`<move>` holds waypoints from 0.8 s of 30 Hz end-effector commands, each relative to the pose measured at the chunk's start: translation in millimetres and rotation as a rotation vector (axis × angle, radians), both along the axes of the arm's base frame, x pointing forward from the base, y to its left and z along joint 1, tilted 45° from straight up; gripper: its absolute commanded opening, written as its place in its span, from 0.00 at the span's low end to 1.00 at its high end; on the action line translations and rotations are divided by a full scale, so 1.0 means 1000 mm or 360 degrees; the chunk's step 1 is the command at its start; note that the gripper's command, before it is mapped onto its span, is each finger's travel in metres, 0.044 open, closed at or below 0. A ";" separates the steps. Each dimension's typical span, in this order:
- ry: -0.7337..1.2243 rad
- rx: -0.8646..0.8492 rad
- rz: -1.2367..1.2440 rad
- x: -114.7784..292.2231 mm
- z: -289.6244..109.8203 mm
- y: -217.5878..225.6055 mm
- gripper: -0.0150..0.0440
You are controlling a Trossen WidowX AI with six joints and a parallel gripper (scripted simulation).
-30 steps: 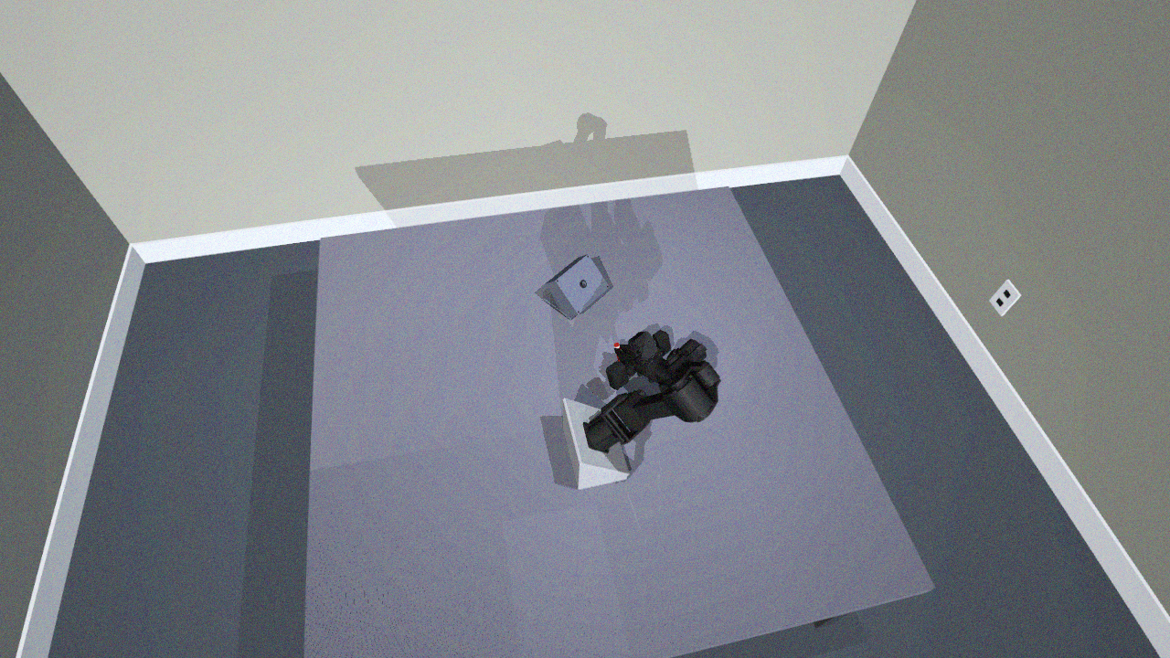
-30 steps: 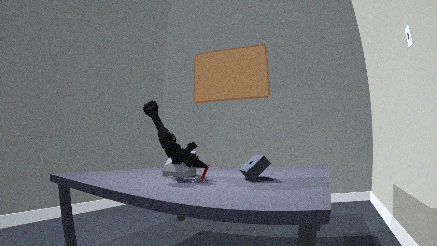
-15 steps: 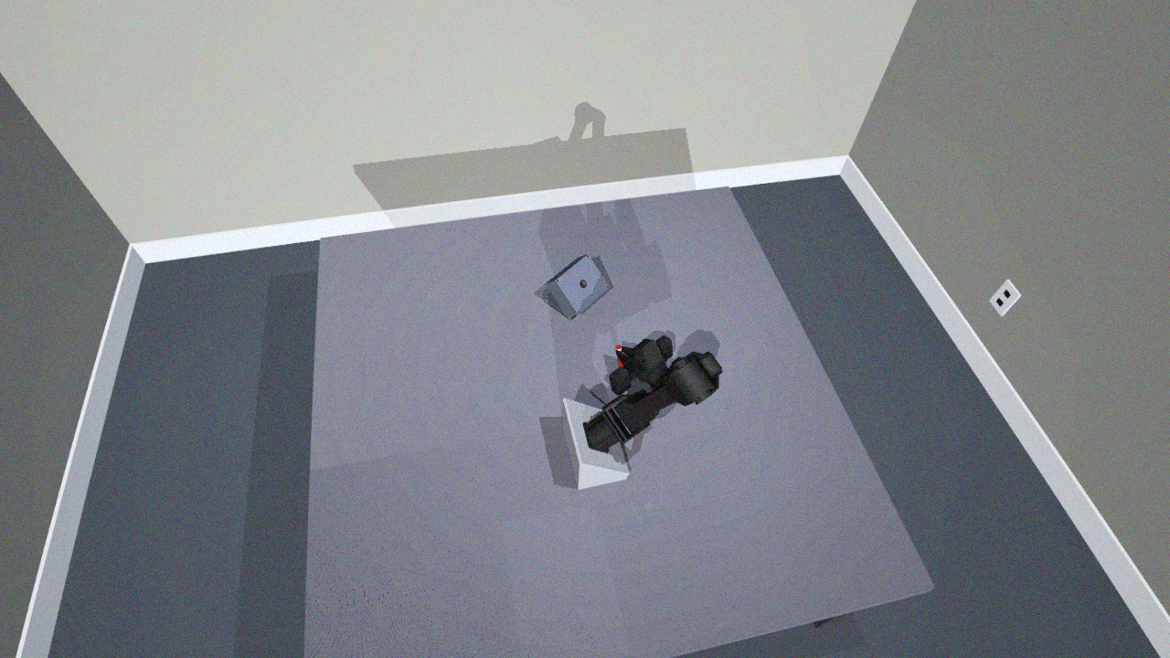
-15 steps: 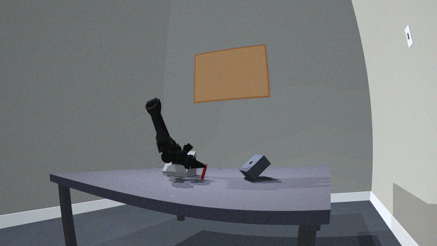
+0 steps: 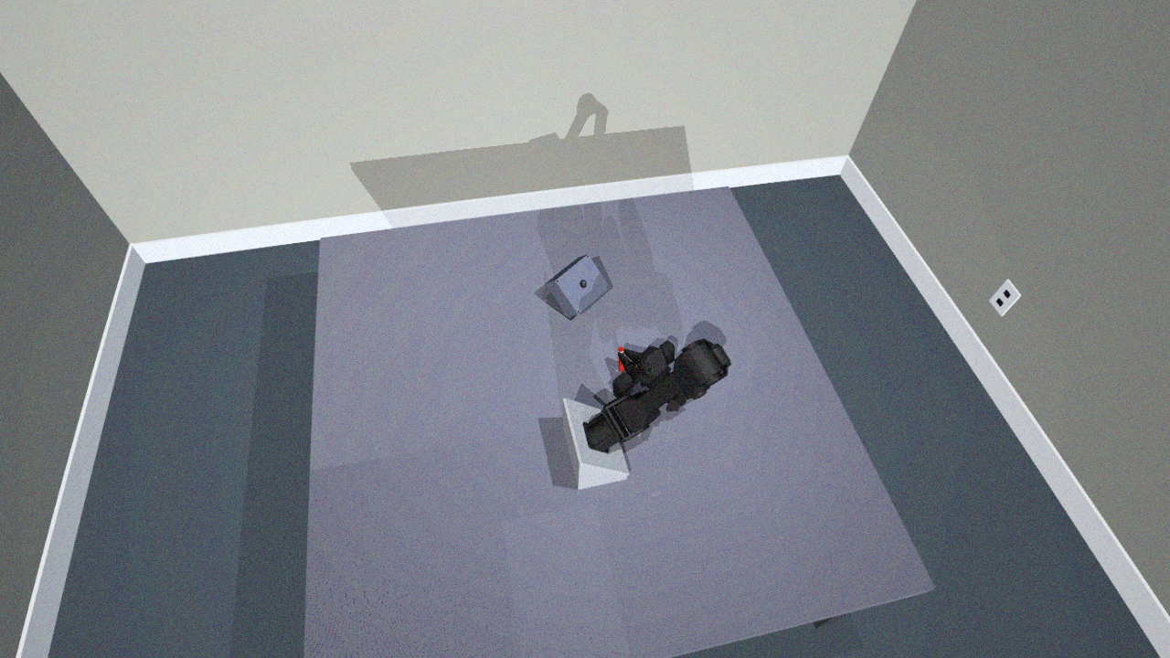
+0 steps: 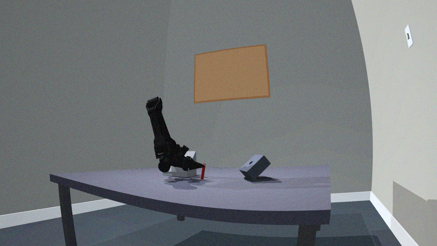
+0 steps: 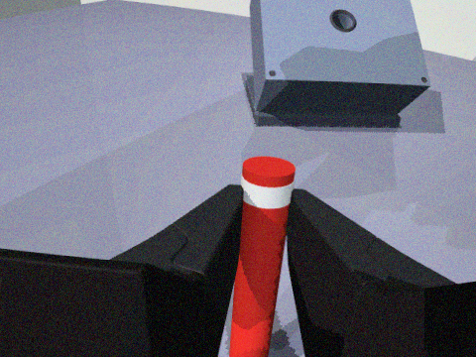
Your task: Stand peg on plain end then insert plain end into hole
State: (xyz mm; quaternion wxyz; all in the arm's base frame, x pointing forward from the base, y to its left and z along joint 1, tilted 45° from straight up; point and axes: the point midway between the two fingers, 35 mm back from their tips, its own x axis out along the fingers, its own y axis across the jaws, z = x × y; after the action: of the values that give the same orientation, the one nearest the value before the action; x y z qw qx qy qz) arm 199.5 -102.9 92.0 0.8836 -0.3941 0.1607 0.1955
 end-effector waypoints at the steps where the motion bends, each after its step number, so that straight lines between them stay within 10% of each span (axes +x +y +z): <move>1: -0.0017 0.0000 0.0011 0.000 0.002 -0.001 0.34; 24: -0.0003 0.0003 -0.0008 -0.002 -0.001 -0.004 0.34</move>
State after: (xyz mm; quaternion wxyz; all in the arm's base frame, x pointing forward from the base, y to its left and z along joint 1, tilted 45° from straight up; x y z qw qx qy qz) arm 198.6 -106.2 91.1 0.8847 -0.3929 0.1600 0.1932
